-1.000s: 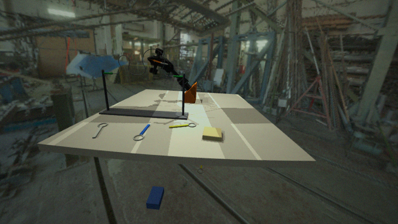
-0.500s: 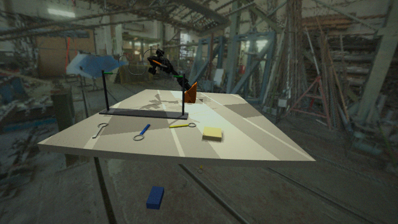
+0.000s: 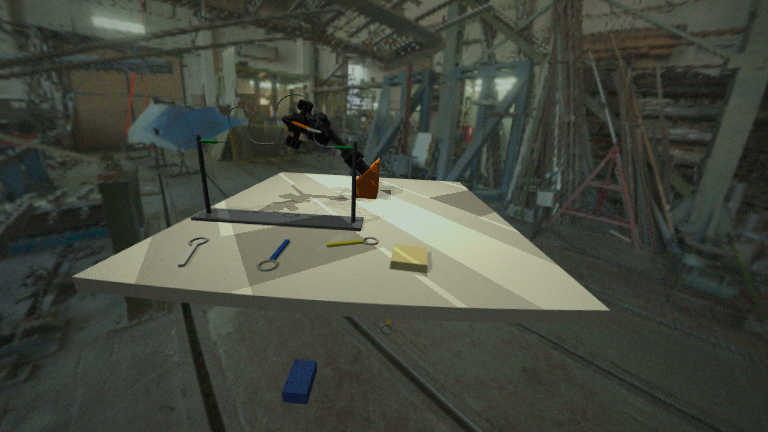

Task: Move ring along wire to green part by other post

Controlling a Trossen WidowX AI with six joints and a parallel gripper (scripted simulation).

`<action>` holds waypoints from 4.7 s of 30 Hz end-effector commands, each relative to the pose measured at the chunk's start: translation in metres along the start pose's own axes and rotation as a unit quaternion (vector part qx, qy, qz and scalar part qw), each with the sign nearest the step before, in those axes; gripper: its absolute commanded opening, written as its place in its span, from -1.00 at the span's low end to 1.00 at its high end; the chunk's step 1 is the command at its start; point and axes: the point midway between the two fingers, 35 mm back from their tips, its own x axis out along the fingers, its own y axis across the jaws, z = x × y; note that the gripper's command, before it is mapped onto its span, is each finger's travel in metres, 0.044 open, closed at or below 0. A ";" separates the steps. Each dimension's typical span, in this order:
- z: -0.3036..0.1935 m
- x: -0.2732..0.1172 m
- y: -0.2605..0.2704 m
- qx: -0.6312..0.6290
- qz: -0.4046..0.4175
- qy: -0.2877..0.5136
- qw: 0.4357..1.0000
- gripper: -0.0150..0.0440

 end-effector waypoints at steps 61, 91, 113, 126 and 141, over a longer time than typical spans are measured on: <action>0.122 -0.077 0.150 0.593 0.299 0.045 0.746 -1.00; 0.185 -0.111 0.138 0.701 0.354 0.064 0.615 -1.00; 0.205 -0.121 0.131 0.705 0.356 0.065 0.611 -1.00; 0.216 -0.127 0.127 0.705 0.356 0.064 0.610 -1.00; 0.220 -0.131 0.141 0.705 0.356 0.064 0.611 -1.00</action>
